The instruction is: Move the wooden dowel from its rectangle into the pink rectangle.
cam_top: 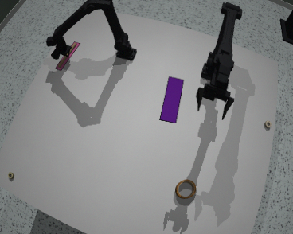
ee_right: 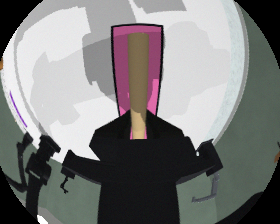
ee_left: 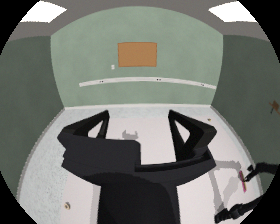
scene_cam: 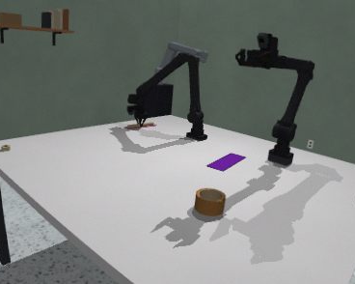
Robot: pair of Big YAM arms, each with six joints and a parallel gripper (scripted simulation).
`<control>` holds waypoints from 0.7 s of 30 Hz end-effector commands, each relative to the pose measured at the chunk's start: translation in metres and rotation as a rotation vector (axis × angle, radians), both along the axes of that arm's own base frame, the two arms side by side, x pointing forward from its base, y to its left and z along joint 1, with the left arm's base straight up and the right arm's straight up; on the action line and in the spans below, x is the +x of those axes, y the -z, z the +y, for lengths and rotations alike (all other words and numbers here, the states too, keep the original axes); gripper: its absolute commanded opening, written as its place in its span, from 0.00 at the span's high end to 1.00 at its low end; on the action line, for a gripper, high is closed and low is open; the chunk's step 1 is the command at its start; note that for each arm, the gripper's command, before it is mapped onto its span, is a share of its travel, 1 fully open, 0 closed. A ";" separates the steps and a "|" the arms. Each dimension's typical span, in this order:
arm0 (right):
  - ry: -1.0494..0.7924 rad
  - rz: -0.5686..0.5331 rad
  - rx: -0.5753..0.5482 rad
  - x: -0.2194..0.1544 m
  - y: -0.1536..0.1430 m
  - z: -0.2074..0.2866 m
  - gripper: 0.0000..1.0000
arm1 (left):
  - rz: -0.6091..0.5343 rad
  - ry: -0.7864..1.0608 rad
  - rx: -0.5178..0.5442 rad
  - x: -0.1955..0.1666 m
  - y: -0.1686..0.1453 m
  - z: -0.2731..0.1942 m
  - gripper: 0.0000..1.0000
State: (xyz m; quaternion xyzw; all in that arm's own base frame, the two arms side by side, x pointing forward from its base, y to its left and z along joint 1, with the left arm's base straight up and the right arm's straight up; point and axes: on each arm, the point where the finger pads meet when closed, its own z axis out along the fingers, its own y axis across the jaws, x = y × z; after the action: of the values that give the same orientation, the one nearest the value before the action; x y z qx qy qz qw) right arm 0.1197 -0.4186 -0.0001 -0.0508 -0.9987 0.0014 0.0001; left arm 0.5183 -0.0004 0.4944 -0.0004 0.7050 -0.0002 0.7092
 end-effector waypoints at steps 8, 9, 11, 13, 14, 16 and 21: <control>0.002 -0.009 -0.034 0.007 -0.008 -0.014 0.65 | -0.074 -0.012 0.010 -0.007 -0.039 0.006 0.00; 0.002 -0.009 -0.034 0.007 -0.008 -0.014 0.65 | -0.074 -0.012 0.010 -0.007 -0.039 0.006 0.00; 0.002 -0.009 -0.034 0.007 -0.008 -0.014 0.65 | -0.074 -0.012 0.010 -0.007 -0.039 0.006 0.00; 0.002 -0.009 -0.034 0.007 -0.008 -0.014 0.65 | -0.074 -0.012 0.010 -0.007 -0.039 0.006 0.00; 0.002 -0.009 -0.034 0.007 -0.008 -0.014 0.65 | -0.074 -0.012 0.010 -0.007 -0.039 0.006 0.00; 0.002 -0.009 -0.034 0.007 -0.008 -0.014 0.65 | -0.074 -0.012 0.010 -0.007 -0.039 0.006 0.00; -0.006 -0.021 -0.073 0.010 -0.035 -0.025 0.65 | -0.074 -0.012 0.010 -0.007 -0.039 0.006 0.00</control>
State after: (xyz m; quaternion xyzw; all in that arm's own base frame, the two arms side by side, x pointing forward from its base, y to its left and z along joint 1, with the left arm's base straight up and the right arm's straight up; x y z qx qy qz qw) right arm 0.1193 -0.4173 0.0007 -0.0516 -0.9987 -0.0012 0.0010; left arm 0.5183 -0.0004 0.4944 -0.0004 0.7050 -0.0002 0.7092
